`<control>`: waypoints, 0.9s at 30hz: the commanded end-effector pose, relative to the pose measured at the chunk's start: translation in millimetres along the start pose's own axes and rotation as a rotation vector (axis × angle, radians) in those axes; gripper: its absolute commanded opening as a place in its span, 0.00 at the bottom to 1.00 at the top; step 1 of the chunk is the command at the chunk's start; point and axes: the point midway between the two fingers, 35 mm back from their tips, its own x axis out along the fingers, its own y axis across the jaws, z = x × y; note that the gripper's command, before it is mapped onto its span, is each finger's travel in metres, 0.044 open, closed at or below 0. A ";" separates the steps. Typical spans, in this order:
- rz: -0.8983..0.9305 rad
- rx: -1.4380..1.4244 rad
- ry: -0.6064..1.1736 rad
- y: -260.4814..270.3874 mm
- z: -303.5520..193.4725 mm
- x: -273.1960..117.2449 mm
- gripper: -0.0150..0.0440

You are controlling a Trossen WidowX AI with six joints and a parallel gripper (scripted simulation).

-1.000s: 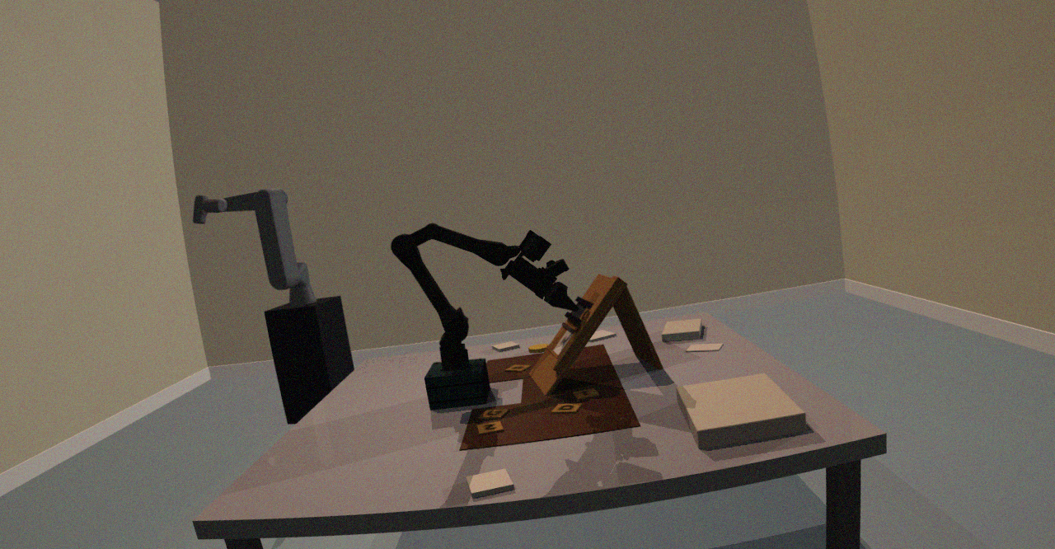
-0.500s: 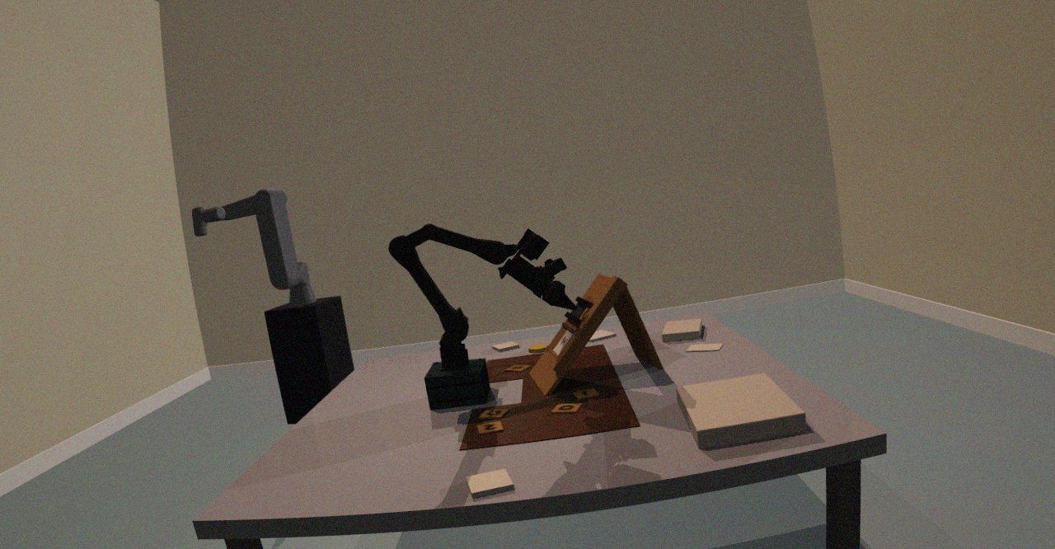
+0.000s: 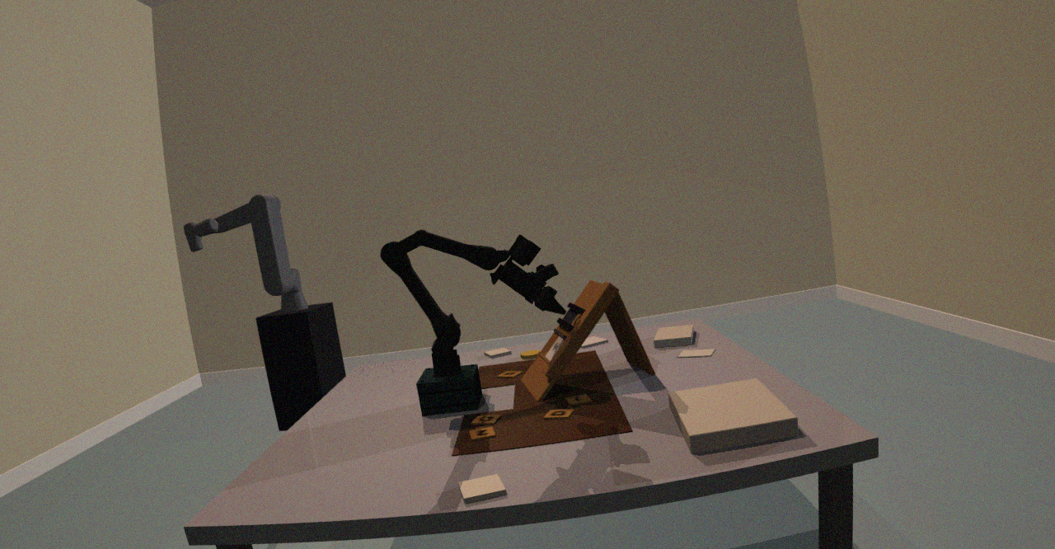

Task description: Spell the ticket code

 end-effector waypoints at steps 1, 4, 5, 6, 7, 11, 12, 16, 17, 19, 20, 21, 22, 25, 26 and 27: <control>0.000 0.000 0.000 0.0 -0.1 0.1 0.25; 0.000 0.000 0.000 0.0 -0.1 0.1 0.25; 0.000 0.000 0.000 0.0 -0.1 0.1 0.25; 0.000 0.000 0.000 0.0 -0.1 0.1 0.25; 0.001 0.001 0.007 0.3 0.3 0.4 0.25; 0.015 0.012 0.140 6.4 8.1 6.1 0.25; 0.018 0.015 0.181 8.4 10.2 7.7 0.25; 0.023 0.019 0.344 17.1 17.3 12.8 0.25; 0.023 0.019 0.384 19.3 18.7 13.8 0.25; 0.022 0.016 0.466 23.9 21.3 15.5 0.25; 0.020 0.014 0.507 26.3 22.4 16.2 0.25; 0.017 0.012 0.547 28.7 23.4 16.8 0.25; 0.014 0.008 0.588 31.1 24.3 17.2 0.25; 0.005 -0.001 0.679 36.6 26.1 17.7 0.25; 0.004 -0.002 0.686 37.0 26.2 17.8 0.25; 0.004 -0.002 0.686 37.0 26.2 17.8 0.25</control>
